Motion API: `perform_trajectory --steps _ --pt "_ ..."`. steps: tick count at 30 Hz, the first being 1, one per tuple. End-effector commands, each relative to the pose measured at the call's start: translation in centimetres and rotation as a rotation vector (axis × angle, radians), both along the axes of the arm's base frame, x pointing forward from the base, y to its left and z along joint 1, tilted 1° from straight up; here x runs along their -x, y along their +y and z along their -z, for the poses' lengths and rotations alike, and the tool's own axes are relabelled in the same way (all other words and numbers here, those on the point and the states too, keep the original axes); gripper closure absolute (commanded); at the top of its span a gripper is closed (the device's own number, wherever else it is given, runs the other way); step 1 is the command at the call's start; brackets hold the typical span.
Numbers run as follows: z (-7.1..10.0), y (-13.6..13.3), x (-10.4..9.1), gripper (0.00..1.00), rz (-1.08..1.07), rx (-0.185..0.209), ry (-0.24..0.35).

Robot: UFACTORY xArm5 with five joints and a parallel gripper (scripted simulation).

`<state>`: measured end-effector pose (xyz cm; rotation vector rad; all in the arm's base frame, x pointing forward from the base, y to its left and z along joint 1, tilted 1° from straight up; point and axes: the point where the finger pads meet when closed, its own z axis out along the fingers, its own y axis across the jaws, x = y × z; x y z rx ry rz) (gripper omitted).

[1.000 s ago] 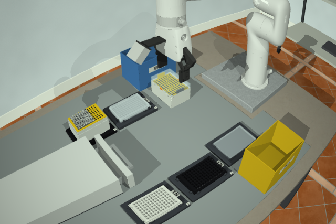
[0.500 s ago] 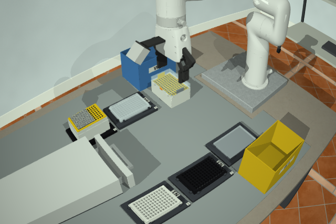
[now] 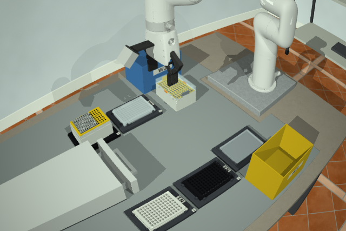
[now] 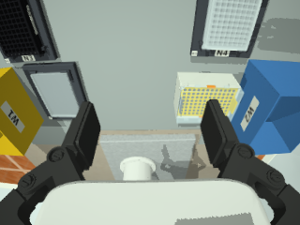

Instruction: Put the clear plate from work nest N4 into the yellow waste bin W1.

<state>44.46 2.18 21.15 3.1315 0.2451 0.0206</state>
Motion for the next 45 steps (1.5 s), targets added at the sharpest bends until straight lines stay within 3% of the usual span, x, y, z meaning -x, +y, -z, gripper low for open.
perform_trajectory --steps 1,32,45 --pt "0.7 -1.7 -0.9 0.00 -0.001 0.000 -0.005" --pt "6.3 -13.0 -5.6 0.00 -0.001 0.005 -0.008" --pt "6.3 -13.0 -5.6 0.00 -0.001 0.005 -0.008"
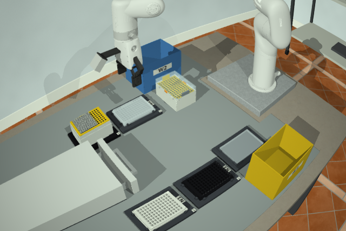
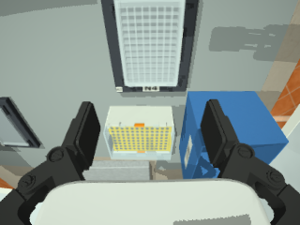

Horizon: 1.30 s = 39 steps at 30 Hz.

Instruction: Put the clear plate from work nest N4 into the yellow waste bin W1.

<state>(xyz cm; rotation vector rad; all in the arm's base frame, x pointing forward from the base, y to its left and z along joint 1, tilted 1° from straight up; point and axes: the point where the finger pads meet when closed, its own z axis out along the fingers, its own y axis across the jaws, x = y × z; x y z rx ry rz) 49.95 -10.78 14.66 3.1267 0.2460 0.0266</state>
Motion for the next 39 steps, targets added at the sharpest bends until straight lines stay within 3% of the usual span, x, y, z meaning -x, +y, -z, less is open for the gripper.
perform_trajectory --steps 1,39 --pt "-0.2 0.0 -0.1 0.00 0.000 0.001 -0.004" --pt "5.2 -0.1 -0.2 0.00 0.000 0.001 -0.004"
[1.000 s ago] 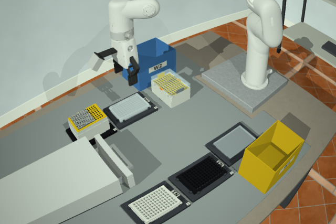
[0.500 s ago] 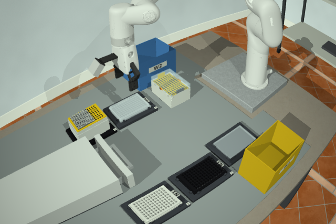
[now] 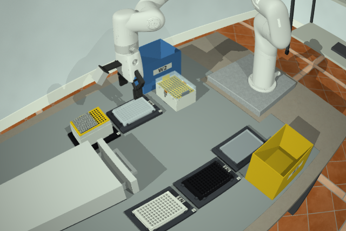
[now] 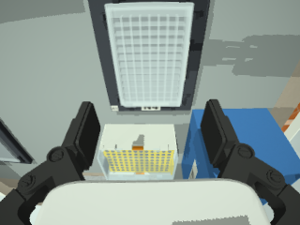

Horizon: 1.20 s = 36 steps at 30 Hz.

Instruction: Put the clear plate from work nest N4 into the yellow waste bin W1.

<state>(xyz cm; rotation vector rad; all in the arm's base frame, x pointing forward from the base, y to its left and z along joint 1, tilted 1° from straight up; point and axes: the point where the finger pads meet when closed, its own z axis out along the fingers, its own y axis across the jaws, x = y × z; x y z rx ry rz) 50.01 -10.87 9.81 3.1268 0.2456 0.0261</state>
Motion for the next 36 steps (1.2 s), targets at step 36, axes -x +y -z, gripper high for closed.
perform_trajectory --steps 36 --pt "5.7 -0.1 -0.2 0.00 0.000 0.001 -0.004"
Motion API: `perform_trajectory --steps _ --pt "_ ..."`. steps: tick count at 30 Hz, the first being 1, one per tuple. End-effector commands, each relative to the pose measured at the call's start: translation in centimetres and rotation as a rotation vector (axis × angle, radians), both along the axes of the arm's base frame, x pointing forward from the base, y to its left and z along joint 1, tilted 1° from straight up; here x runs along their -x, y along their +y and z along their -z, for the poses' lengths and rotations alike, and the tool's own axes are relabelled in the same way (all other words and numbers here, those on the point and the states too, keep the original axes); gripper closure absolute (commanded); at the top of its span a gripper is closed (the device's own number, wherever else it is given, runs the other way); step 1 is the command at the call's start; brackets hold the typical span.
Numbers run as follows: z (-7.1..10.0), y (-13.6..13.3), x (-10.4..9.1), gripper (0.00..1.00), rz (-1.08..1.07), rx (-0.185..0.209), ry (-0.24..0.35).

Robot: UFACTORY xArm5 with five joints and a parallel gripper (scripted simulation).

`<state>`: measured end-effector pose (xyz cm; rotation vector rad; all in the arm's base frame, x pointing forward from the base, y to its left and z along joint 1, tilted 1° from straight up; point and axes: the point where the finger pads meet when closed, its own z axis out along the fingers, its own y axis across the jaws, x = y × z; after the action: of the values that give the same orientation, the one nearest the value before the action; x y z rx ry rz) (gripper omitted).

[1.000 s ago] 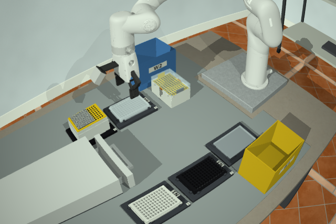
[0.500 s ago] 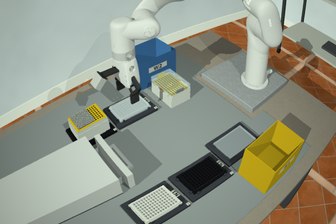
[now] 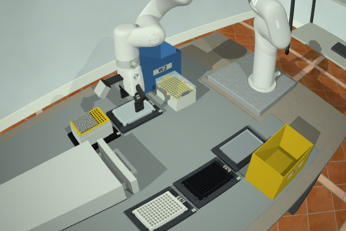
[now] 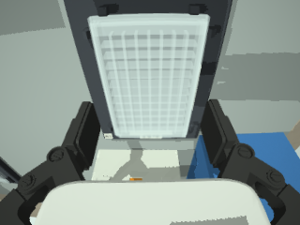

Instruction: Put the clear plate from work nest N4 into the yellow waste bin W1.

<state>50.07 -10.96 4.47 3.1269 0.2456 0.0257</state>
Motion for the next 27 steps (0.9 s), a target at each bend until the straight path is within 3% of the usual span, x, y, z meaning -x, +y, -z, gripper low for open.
perform_trajectory --steps 1,27 --pt "0.50 -0.04 -0.16 0.00 0.000 0.001 -0.004" --pt "1.25 -0.06 -0.18 0.00 0.000 0.001 -0.004"
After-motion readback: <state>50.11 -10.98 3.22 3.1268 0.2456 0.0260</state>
